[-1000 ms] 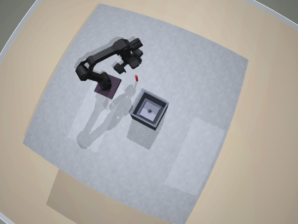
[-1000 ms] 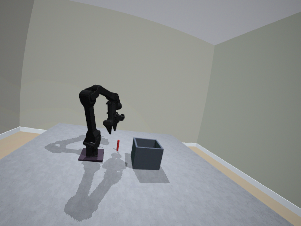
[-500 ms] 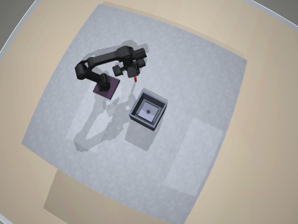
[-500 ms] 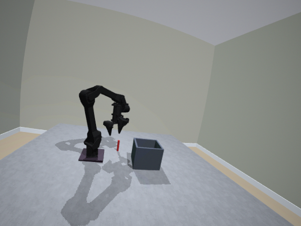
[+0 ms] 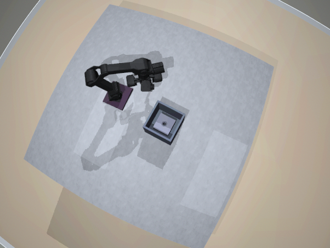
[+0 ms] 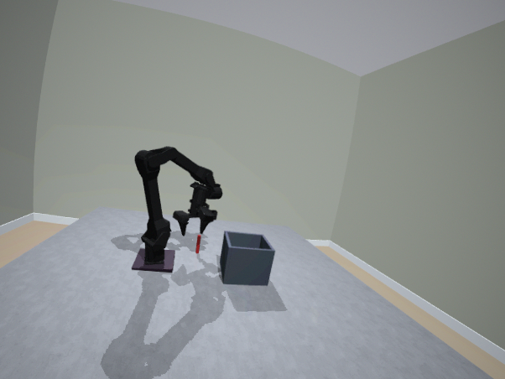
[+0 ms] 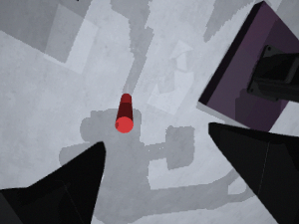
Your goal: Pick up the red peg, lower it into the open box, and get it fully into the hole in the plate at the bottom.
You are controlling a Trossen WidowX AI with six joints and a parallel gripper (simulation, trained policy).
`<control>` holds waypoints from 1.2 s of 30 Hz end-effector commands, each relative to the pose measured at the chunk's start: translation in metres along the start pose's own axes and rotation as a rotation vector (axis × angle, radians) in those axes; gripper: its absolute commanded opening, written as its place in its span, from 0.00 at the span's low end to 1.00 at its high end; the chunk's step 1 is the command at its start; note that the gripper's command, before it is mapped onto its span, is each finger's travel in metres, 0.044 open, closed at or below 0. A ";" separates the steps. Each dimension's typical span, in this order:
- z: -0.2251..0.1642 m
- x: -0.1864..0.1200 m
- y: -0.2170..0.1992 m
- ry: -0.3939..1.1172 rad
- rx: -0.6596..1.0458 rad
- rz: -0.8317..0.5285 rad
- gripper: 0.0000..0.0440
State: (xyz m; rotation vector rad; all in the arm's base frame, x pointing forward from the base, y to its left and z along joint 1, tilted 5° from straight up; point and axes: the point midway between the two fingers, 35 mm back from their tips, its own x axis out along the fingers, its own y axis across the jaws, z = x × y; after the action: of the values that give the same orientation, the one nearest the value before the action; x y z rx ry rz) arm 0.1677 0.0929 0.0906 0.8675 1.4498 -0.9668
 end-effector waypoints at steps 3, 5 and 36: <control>0.003 0.023 0.005 0.027 0.063 0.004 0.99; 0.005 0.029 0.007 0.030 0.080 0.008 0.98; 0.012 0.025 0.041 0.124 0.121 0.154 0.00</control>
State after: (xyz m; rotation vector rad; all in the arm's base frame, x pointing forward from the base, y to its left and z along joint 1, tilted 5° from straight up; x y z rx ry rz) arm 0.2029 0.0957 0.0507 1.0921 1.4263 -0.9368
